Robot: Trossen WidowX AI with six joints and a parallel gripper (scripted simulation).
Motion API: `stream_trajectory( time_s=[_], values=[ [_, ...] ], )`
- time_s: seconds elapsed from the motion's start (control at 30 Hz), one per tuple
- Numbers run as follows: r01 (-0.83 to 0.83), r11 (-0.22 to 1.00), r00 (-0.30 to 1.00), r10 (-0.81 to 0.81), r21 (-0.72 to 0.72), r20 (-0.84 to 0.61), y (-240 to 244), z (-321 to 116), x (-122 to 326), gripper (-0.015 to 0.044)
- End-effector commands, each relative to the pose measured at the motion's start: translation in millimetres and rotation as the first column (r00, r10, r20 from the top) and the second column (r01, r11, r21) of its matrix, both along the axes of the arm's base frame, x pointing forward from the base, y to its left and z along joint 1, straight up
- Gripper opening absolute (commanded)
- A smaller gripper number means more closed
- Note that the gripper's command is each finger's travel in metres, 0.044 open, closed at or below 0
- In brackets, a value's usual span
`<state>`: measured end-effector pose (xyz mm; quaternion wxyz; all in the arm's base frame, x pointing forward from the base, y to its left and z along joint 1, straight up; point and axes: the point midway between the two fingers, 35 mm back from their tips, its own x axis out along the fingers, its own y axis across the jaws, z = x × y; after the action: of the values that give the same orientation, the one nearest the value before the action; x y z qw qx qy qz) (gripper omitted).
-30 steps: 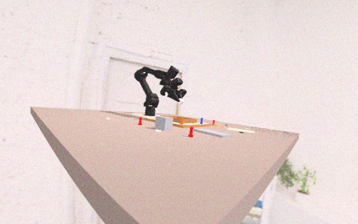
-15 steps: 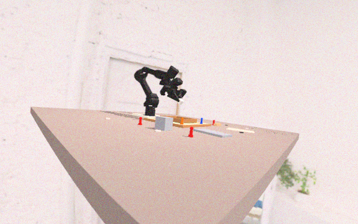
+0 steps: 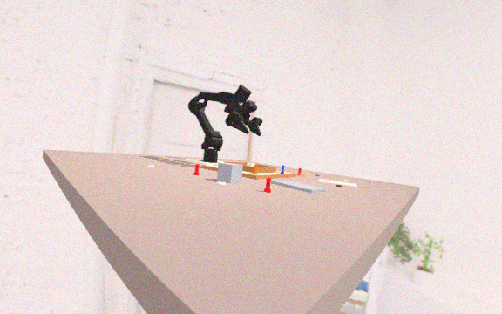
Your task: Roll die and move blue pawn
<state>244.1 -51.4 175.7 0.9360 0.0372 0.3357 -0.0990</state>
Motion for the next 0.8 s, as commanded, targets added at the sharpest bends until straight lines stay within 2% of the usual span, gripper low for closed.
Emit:
stream_trajectory(
  time_s=[0.0,0.27,0.53,0.63,0.67,0.7,0.77],
  values=[
    [-0.007,1.000,1.000,0.007,0.000,-0.017,1,7,-1,0.0440],
    [0.008,0.997,0.923,0.023,0.080,-0.384,-2,-15,11,0.0440],
    [0.056,0.987,0.697,0.070,0.151,-0.713,-4,-39,21,0.0440],
    [0.061,0.986,0.673,0.075,0.156,-0.736,-4,-41,22,0.0440],
    [0.053,0.989,0.736,0.057,0.142,-0.674,-4,-36,20,0.0440],
    [0.053,0.989,0.736,0.057,0.142,-0.674,-4,-36,20,0.0440],
    [0.029,0.990,0.732,0.075,0.141,-0.677,-2,-36,28,0.0387]
  ],
)
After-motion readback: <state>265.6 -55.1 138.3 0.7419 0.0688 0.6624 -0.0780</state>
